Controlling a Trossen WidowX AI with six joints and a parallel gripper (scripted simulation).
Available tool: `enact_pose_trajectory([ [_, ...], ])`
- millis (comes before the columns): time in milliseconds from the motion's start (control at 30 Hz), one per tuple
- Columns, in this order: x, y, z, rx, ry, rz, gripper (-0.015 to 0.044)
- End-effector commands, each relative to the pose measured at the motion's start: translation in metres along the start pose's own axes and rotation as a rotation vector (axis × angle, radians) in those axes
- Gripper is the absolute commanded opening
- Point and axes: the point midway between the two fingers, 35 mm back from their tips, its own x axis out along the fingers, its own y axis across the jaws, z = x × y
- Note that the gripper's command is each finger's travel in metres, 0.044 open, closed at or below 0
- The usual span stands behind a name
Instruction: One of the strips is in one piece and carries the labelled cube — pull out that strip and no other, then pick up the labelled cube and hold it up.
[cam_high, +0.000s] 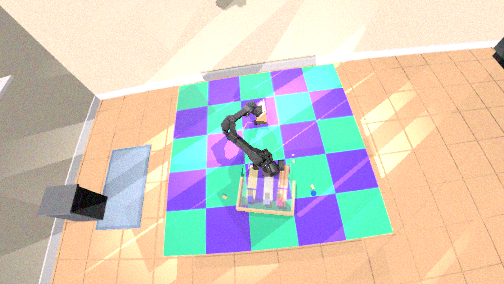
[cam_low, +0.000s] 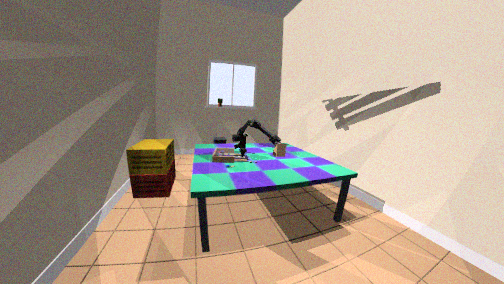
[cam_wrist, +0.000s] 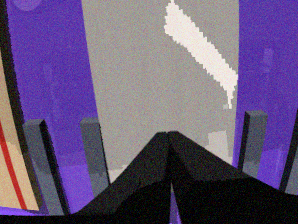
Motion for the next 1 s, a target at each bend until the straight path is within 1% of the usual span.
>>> enact_pose_trajectory([
  [0, 0.004, -0.001, 0.001, -0.002, 0.004, -0.008, 0.0],
  [967, 0.006, 0.002, -0.04, -0.003, 0.005, -0.008, 0.0],
])
